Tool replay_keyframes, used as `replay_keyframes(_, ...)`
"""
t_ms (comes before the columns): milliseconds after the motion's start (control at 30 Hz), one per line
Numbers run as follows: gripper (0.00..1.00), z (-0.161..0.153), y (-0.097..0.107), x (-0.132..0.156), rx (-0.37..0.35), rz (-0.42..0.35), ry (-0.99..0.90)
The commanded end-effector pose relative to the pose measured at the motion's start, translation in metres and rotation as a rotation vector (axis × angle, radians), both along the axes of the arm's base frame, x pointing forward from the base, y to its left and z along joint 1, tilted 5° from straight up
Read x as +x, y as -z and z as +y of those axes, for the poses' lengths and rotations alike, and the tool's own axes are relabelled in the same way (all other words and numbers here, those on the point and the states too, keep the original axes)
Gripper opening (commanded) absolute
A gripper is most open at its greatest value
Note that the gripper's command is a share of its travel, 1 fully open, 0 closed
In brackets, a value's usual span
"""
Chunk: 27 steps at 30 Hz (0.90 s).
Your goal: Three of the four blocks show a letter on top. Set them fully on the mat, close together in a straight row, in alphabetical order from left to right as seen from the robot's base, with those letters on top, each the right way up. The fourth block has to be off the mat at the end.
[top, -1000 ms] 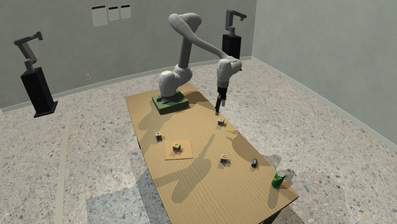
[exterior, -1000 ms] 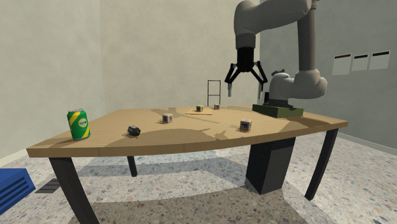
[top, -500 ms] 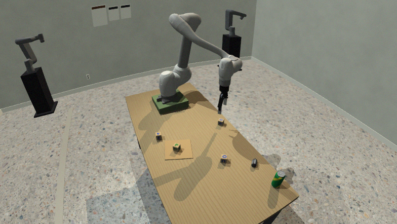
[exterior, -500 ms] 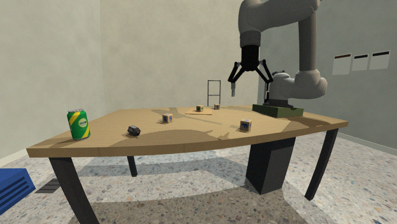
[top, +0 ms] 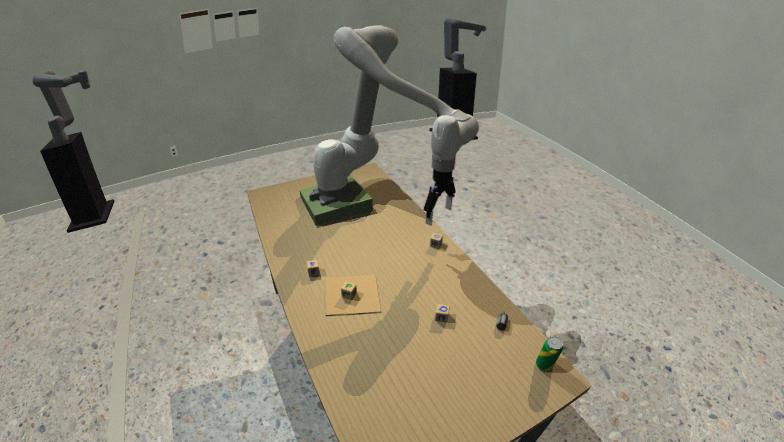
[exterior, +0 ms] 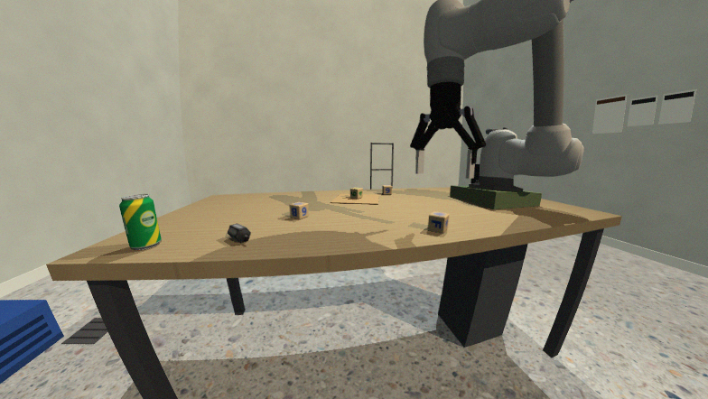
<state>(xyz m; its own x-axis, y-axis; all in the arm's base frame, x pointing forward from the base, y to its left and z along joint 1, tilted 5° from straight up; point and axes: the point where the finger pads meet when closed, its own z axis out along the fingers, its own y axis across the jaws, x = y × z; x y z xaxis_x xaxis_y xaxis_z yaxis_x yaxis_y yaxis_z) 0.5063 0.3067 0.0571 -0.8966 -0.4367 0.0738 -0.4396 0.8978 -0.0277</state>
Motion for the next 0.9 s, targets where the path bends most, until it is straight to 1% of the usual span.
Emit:
replay_keyframes(0,1.0,0.0,0.002,0.0,-0.013,-0.013,0.138)
replay_keyframes(300,1.0,0.0,0.006,0.0,-0.026,-0.028,0.397)
replay_keyframes(367,1.0,0.0,0.006,0.0,-0.026,-0.028,0.397)
replay_keyframes(400,1.0,0.0,0.007,0.0,-0.031,-0.033,0.481)
replay_keyframes(867,1.0,-0.001,0.013,0.0,-0.05,-0.057,0.87)
